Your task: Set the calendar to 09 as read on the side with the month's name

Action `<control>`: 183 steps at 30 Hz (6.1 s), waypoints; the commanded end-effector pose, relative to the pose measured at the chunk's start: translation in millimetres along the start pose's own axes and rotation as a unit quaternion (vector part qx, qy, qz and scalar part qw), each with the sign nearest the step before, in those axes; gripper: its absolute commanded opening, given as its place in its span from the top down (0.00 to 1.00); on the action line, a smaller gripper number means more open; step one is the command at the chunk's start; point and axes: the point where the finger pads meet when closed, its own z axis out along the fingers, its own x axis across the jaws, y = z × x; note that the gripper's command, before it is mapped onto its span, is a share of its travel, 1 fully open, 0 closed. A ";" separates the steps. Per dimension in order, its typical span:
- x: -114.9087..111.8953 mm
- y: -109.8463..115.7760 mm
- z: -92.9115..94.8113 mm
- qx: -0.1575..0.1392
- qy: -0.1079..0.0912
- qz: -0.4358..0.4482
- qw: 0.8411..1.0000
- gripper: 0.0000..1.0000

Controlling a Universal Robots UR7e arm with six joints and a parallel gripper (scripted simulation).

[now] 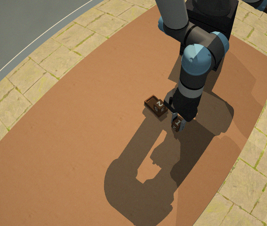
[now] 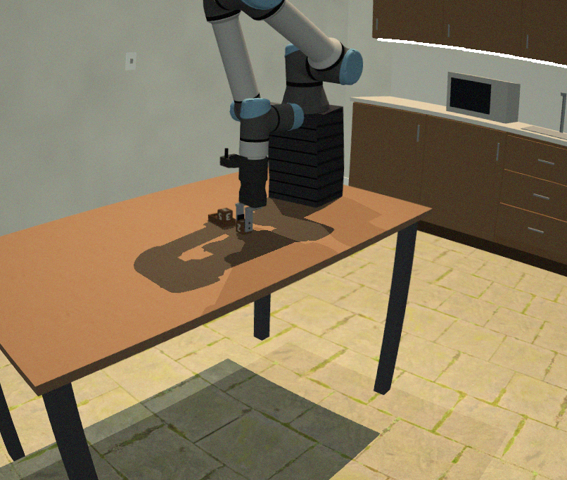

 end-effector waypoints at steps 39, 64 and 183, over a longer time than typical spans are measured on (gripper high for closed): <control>-0.1 -0.5 0.3 0.001 0.000 0.000 1.000 0.40; -0.1 -0.5 3.7 0.001 0.000 0.000 1.000 0.40; -0.1 -0.4 -86.2 0.001 0.000 0.000 1.000 0.10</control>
